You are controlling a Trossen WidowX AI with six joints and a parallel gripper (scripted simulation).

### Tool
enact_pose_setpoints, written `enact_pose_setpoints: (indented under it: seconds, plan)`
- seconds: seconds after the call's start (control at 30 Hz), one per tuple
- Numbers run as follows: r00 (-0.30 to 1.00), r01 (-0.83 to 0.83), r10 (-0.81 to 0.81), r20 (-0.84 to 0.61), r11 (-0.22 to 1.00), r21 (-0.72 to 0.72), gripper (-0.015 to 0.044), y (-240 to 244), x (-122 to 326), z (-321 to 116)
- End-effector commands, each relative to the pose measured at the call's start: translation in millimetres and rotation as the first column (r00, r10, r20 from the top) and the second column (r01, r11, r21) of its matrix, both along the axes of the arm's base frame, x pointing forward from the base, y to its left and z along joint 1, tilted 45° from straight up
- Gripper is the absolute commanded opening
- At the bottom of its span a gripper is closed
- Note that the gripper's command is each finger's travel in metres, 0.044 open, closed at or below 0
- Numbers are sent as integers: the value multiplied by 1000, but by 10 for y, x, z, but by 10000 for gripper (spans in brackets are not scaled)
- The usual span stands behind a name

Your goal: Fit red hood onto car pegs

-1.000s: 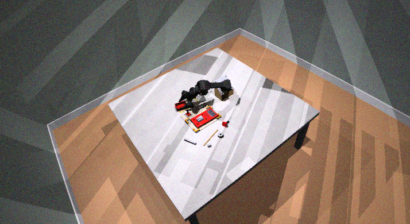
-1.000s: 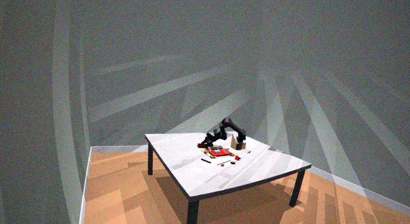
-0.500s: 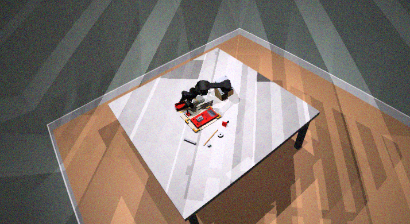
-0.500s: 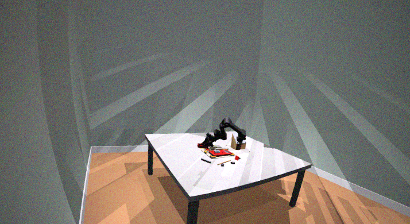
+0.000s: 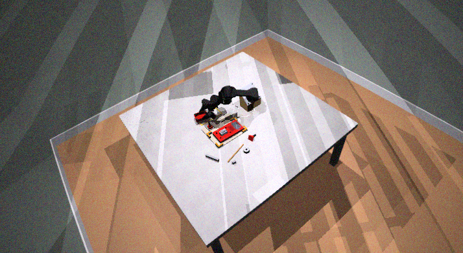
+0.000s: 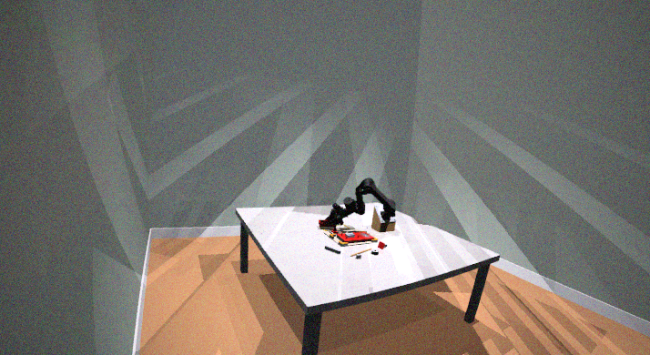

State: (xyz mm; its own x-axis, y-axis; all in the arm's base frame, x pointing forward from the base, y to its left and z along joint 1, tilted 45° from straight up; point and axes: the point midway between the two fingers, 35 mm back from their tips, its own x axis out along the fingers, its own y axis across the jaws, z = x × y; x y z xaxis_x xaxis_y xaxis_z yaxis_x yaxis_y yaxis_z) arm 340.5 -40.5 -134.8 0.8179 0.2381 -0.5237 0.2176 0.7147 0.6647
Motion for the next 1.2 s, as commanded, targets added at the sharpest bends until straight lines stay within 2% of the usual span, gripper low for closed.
enact_pose_setpoints:
  seconds: [0.0,0.77,1.17]
  plan:
    - [1000,-2,2,-1,1000,-3,0,-66,4,64]
    - [1000,-4,4,4,1000,-7,0,-394,-2,402]
    - [993,-102,111,42,980,-171,0,-381,11,384]
